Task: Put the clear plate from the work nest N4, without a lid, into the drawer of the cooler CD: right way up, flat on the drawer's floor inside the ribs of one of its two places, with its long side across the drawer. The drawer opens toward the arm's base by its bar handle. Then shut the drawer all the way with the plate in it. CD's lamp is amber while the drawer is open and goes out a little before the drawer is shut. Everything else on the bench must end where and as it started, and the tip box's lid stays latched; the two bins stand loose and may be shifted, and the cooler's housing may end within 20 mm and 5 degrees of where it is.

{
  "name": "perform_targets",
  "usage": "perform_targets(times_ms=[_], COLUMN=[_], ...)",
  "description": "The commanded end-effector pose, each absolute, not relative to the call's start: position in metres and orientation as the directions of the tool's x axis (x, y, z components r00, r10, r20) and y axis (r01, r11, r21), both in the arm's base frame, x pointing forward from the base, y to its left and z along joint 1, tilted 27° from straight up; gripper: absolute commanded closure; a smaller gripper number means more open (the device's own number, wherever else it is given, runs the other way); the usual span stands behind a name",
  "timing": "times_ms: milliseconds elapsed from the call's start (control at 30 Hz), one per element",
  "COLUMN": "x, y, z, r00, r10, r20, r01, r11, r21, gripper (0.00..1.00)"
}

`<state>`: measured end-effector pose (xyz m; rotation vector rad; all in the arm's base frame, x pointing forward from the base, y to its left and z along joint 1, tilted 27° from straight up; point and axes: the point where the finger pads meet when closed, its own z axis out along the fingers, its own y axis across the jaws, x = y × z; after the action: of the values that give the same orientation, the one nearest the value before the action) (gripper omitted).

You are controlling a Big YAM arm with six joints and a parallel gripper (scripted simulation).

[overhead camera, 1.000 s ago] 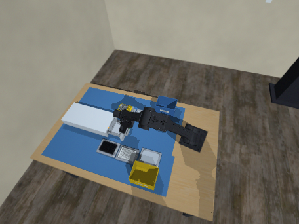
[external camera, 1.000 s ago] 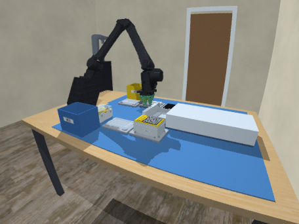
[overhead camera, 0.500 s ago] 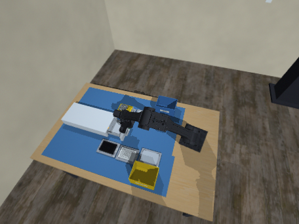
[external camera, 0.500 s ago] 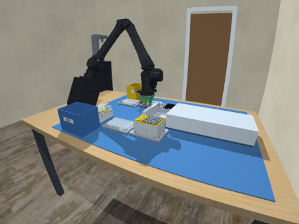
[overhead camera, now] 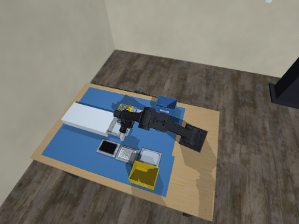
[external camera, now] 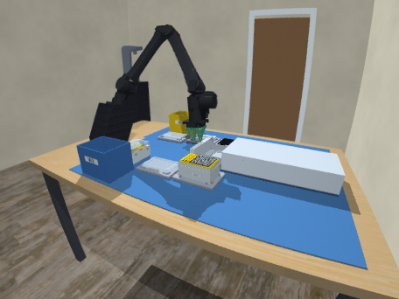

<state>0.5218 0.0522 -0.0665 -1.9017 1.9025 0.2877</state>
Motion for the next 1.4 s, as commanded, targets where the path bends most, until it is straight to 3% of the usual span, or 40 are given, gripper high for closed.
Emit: perform_targets(times_ms=[0, 1367], x=[0.4890, 0.4800], y=[0.0759, 0.0762], z=[-0.1048, -0.1052], r00=[0.019, 0.014], r10=[-0.896, -0.895], r20=[-0.444, -0.445], r01=[-0.999, -0.999], r11=[0.006, 0.006], r21=[-0.053, -0.043], gripper=[0.70, 0.70])
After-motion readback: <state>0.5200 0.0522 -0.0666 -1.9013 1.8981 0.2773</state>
